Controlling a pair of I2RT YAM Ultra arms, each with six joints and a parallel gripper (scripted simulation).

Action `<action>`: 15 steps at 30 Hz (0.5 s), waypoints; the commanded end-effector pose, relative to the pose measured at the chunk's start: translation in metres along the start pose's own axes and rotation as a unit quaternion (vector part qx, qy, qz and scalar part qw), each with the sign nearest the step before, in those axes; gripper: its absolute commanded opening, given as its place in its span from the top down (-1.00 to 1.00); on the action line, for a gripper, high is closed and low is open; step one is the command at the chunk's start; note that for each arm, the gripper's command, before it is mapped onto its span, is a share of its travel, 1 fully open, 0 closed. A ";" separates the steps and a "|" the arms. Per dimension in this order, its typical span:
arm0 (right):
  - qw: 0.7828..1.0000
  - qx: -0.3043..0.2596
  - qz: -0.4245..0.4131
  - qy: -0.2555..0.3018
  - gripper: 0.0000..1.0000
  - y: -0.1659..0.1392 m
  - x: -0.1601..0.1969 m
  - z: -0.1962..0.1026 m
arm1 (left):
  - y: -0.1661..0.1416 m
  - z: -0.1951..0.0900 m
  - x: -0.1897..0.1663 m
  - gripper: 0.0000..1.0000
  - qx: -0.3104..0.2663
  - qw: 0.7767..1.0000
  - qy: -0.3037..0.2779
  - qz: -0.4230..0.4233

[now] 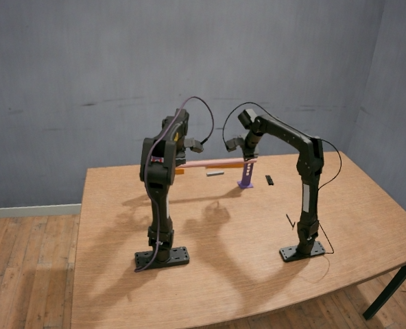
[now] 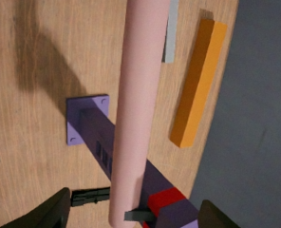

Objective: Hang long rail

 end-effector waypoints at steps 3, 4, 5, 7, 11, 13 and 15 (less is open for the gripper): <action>1.000 -0.015 0.011 -0.017 -0.48 0.003 -0.010 -0.014 | -0.013 -0.013 0.004 -1.00 -0.012 0.987 0.003 -0.159; 1.000 -0.015 0.011 -0.017 -0.48 0.003 -0.010 -0.014 | -0.015 -0.013 0.004 -1.00 -0.013 0.983 0.003 -0.182; 1.000 -0.015 0.011 -0.017 -0.48 0.003 -0.010 -0.014 | -0.017 -0.014 0.004 -1.00 -0.014 0.979 0.003 -0.204; 1.000 -0.015 0.011 -0.017 -0.48 0.003 -0.010 -0.014 | -0.019 -0.014 0.005 -1.00 -0.015 0.974 0.002 -0.225; 1.000 -0.011 0.007 -0.017 -0.48 0.002 -0.009 -0.012 | -0.025 -0.016 0.005 -1.00 -0.018 0.954 0.002 -0.298; 1.000 -0.011 0.007 -0.017 -0.48 0.002 -0.009 -0.012 | -0.031 -0.017 0.006 -1.00 -0.019 0.938 0.002 -0.346; 1.000 -0.011 0.007 -0.017 -0.48 0.002 -0.009 -0.012 | -0.035 -0.018 0.006 -1.00 -0.020 0.923 0.002 -0.385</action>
Point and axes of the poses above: on each arm, the point where the finger pads meet when closed, its own z axis out along the fingers, its own x axis across the jaws, y = z × x, the point moved 5 cm from there along -z, back along the fingers, and after that the axes turned 10 degrees about z, right-handed, at the moved point
